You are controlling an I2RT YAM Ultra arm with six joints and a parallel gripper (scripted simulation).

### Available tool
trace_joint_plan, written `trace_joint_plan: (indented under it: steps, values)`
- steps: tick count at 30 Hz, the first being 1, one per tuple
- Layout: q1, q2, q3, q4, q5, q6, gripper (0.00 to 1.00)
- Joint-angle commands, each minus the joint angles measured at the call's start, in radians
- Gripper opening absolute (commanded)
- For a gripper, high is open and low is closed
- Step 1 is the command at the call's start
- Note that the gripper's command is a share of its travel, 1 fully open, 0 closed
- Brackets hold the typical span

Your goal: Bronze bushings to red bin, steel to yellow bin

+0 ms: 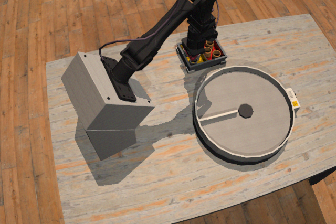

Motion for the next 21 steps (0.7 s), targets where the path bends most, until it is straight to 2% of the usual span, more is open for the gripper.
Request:
trace_joint_plan:
  steps: [1,13,14,16,21]
  values:
    - [0.016,-0.014,0.014,0.000,0.007,0.005,0.15]
    - [0.018,-0.039,-0.021,-0.022,0.012,0.009,0.15]
    - [0.020,-0.049,0.014,-0.027,0.012,0.009,0.15]
    - [0.023,-0.065,-0.026,-0.041,0.015,0.014,0.15]
    - [0.037,-0.134,-0.040,-0.095,0.024,0.023,0.15]
